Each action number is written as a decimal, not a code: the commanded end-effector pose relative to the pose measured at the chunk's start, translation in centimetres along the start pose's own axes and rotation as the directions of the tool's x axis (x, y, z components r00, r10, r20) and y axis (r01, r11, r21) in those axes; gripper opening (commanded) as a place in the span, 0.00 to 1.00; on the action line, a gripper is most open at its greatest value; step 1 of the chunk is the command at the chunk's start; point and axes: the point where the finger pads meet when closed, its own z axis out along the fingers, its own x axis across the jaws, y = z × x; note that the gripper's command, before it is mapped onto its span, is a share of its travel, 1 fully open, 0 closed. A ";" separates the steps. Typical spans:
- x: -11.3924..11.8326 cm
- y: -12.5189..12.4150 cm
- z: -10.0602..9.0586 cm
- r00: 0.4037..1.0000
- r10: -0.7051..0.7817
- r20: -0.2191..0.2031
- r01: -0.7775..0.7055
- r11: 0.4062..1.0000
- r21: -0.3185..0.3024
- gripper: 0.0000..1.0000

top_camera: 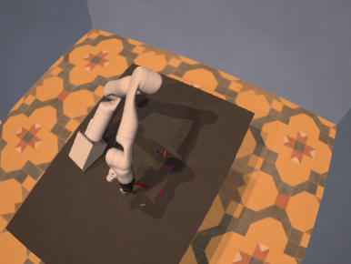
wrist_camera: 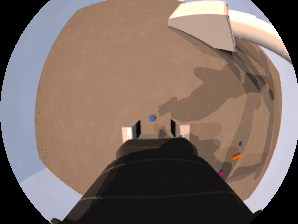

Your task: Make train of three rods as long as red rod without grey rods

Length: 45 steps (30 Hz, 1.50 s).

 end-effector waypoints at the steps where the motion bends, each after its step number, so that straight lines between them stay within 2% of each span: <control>1: -0.5 -0.6 0.0 1.000 -0.008 -0.001 0.008 1.000 -0.008 1.00; 12: -0.8 -0.8 0.0 0.999 -0.032 -0.001 0.032 0.999 -0.009 1.00; 13: -0.8 -0.8 0.0 0.999 -0.032 -0.001 0.032 0.999 -0.009 0.54; 45: -0.8 -0.8 0.0 0.999 -0.032 -0.001 0.032 0.999 -0.009 0.54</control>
